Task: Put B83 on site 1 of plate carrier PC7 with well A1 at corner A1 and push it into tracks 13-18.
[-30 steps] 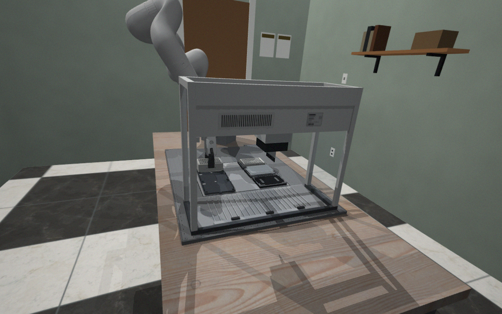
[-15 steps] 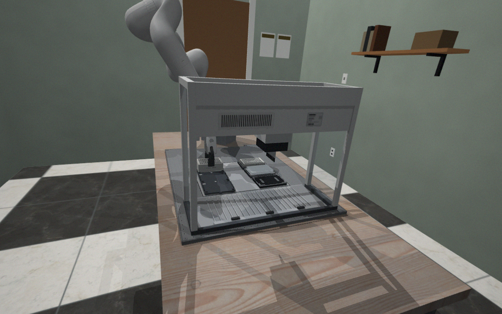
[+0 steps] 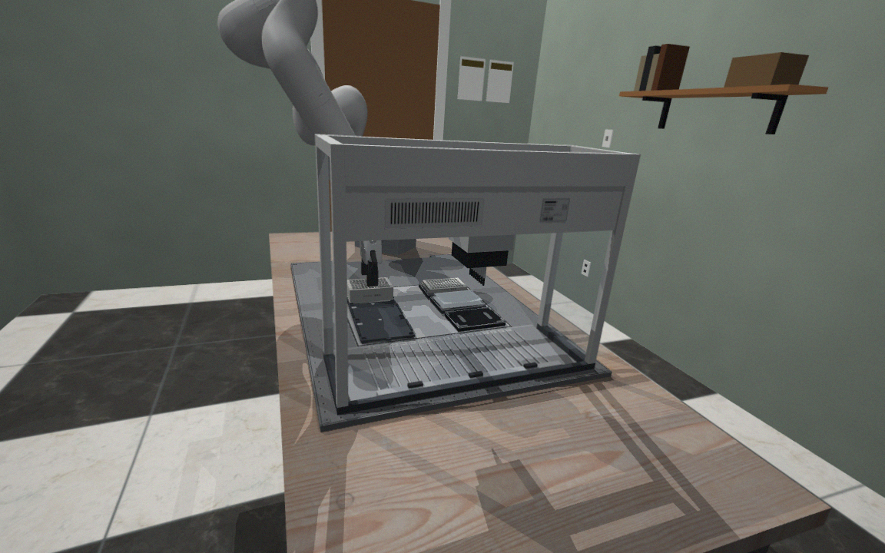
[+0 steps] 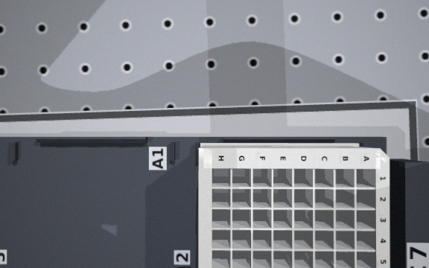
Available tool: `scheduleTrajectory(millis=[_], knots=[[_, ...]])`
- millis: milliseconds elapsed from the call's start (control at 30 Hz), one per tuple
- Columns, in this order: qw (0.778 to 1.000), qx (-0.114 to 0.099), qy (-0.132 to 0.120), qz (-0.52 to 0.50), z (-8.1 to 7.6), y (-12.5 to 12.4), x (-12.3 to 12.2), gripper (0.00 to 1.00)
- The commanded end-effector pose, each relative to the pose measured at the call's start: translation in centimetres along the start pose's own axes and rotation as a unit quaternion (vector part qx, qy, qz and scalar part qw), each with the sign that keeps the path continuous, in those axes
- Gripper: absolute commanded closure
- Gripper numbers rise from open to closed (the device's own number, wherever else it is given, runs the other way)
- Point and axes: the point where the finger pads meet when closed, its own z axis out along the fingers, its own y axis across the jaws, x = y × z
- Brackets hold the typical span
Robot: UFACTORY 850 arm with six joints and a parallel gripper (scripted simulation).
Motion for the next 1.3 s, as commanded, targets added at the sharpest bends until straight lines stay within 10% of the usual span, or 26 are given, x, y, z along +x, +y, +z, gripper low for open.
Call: scheduleTrajectory(millis=[0,1267], knots=[[1.000,0.000,0.000,0.000,-0.7,0.0,0.0,0.00],[1.000,0.000,0.000,0.000,-6.4,-0.1,0.0,0.00]])
